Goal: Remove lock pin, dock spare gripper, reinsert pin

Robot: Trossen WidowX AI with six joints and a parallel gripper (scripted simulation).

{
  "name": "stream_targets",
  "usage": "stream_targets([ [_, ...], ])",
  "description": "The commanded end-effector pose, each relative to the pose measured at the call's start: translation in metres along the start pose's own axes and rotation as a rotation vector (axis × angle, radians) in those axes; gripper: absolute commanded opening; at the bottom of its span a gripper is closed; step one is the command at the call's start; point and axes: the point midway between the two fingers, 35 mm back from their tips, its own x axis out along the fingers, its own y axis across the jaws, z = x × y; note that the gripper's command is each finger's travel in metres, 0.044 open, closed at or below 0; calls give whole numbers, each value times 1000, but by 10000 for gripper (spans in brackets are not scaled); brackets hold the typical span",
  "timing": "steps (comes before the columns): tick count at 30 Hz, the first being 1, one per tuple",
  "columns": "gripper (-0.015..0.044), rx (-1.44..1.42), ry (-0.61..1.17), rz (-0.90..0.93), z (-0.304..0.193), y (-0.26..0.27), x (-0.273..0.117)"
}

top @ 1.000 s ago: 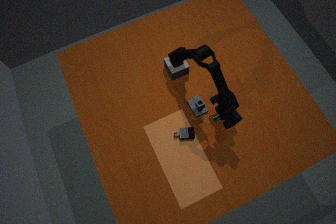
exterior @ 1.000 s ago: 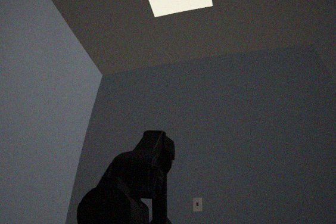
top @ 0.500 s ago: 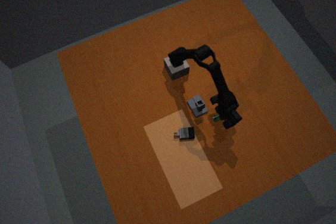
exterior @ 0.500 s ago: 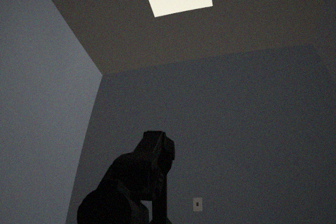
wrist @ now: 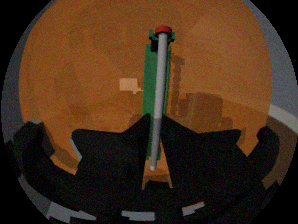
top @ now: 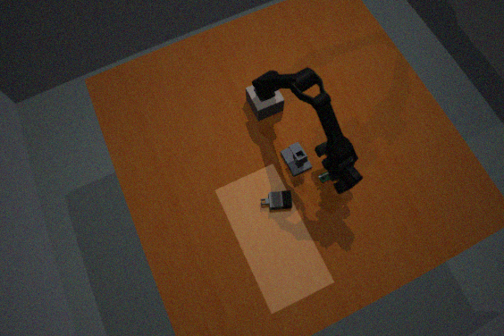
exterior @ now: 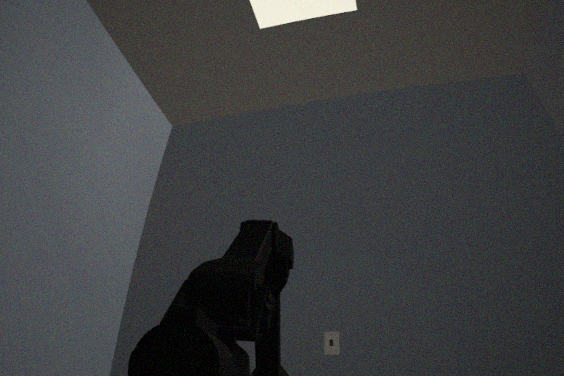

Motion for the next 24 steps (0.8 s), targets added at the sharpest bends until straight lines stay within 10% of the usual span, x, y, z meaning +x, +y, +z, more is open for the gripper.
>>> stream_targets([
  [1, 131, 0, -1, -3, 0, -1, -1],
  [13, 440, 1, 1, 5, 2, 2, -14],
  [24, 440, 7, 7, 37, 3, 8, -32],
])
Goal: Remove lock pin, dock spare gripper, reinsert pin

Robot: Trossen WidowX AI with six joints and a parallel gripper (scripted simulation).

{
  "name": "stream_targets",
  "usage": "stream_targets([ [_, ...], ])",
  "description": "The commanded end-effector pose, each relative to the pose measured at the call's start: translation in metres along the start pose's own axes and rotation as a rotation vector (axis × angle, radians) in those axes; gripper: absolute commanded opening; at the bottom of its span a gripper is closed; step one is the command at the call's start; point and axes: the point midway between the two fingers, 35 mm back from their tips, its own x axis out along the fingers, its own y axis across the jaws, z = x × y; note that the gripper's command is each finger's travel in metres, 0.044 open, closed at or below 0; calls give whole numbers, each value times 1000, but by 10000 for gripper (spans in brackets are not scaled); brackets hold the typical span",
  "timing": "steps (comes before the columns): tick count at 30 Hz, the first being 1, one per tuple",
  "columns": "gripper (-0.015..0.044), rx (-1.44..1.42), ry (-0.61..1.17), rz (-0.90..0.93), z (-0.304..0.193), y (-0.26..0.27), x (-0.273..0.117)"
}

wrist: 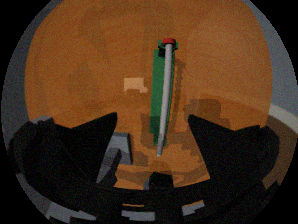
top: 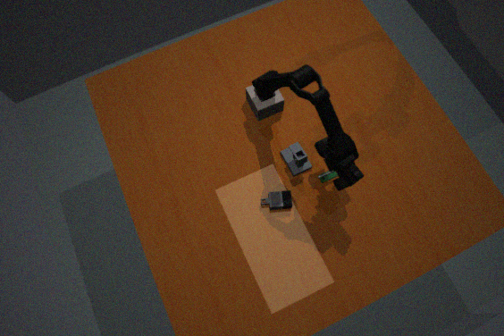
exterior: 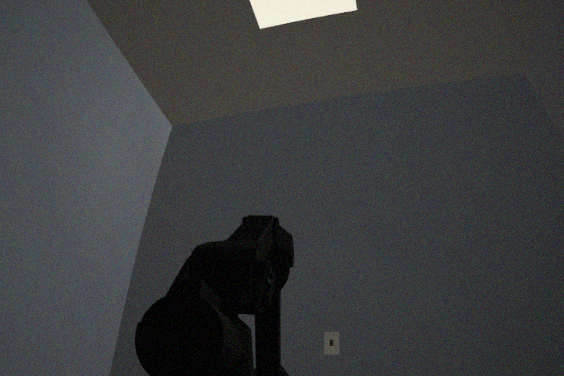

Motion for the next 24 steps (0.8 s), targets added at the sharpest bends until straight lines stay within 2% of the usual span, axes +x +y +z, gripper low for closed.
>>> stream_targets([
  [1, 440, 0, 0, -2, 1, 0, -11],
  [24, 440, 11, 11, 58, 4, 13, -50],
])
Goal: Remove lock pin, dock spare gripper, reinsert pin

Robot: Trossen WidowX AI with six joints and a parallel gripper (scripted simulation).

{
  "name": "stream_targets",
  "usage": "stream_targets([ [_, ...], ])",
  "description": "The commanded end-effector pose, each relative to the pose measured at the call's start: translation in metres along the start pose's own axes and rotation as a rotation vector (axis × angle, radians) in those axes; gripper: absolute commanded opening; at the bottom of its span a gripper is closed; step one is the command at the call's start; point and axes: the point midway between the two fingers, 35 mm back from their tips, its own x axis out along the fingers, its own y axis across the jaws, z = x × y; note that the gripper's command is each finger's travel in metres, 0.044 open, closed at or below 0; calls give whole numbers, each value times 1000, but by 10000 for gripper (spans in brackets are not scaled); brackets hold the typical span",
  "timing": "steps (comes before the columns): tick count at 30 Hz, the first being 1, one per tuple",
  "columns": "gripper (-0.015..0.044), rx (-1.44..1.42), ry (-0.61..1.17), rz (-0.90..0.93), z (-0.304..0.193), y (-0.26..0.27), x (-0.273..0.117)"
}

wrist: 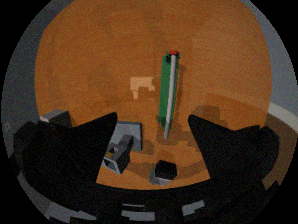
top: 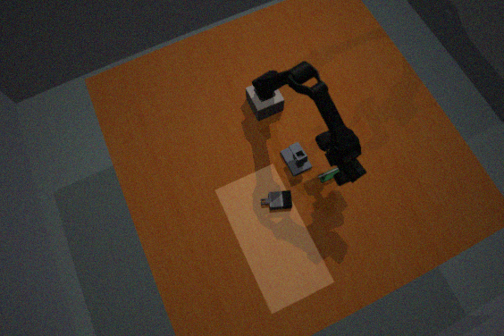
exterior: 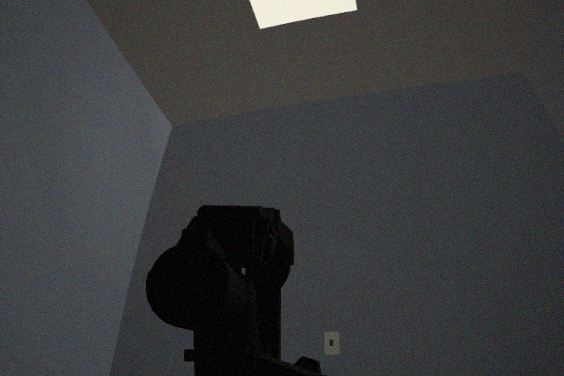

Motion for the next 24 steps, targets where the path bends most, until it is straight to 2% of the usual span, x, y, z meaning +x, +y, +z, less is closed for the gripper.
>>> stream_targets([
  [1, 440, 0, 0, -2, 1, 1, -10],
  [10, 440, 4, 4, 19, 2, 6, -27],
  [13, 440, 4, 4, 23, 2, 6, -22],
  [24, 440, 5, 5, 23, 7, 14, -80],
])
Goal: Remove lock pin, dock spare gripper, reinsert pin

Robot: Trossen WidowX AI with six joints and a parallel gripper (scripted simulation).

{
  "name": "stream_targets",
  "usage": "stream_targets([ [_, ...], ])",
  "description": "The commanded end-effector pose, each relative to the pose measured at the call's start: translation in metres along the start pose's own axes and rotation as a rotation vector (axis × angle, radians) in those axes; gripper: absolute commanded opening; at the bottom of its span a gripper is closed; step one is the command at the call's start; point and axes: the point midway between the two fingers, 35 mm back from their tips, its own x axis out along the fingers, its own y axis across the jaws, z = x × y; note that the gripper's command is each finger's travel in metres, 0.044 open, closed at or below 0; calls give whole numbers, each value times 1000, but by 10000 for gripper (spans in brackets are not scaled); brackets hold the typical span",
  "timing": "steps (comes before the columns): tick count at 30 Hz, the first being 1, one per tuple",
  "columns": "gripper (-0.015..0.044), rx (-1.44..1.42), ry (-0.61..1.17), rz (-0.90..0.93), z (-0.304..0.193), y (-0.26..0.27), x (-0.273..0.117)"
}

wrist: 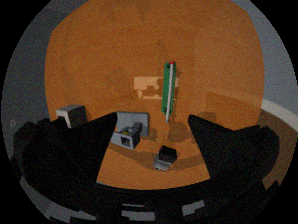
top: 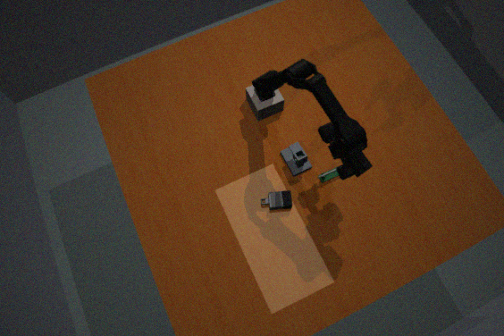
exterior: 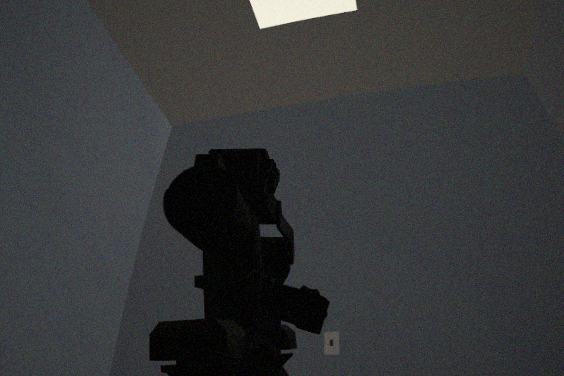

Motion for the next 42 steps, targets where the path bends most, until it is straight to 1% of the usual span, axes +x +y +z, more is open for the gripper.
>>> stream_targets([
  [1, 440, -4, -1, -10, 1, 3, -13],
  [3, 440, 33, 60, -9, -14, -5, -2],
  [7, 440, 212, 417, -30, -102, -32, 5],
  [11, 440, 347, 744, -52, -179, -45, -2],
  [13, 440, 378, 834, -58, -199, -48, -5],
  [21, 440, 381, 846, -59, -201, -48, -4],
  [25, 440, 382, 845, -59, -203, -53, 14],
  [31, 440, 382, 845, -59, -207, -58, 59],
  [42, 440, 382, 845, -58, -209, -60, 73],
])
